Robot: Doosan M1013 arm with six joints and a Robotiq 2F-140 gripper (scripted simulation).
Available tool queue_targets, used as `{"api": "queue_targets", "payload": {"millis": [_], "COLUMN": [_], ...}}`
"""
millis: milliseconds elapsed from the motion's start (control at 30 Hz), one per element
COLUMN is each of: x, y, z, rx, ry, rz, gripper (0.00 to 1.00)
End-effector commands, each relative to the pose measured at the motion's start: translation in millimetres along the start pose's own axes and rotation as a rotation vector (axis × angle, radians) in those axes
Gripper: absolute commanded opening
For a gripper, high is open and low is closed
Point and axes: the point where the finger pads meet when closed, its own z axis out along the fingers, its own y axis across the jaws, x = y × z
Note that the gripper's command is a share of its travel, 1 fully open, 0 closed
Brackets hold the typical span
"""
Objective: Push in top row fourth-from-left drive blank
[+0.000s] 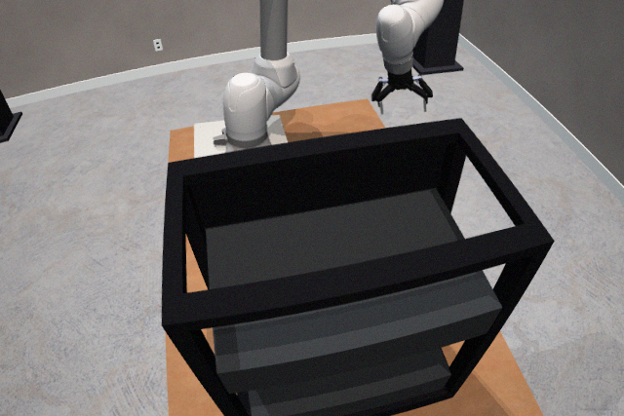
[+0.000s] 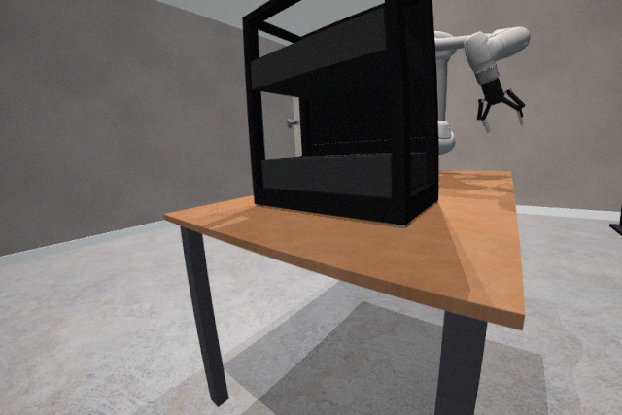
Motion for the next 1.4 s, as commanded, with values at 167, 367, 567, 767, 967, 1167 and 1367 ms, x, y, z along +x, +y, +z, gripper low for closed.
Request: {"api": "queue_targets", "payload": {"millis": [167,367,567,767,967,1167,1367], "x": [-0.9,-3.9,-12.0,-25.2,-37.1,-59.5,-82.1], "y": [9.9,16.3,27.1,38.1,44.8,52.6,55.9], "z": [-11.7,-19.8,-35.6,-55.6,-71.2,-97.8,-122.2], "rx": [-0.121,-0.18,-0.273,-0.372,-0.44,-0.547,-0.64], "ry": [0.098,0.146,0.221,0.301,0.358,0.448,0.527], "rz": [0.224,0.333,0.502,0.676,0.794,0.97,1.115], "gripper": [1.0,1.0,1.0,1.0,1.0,1.0,1.0]}}
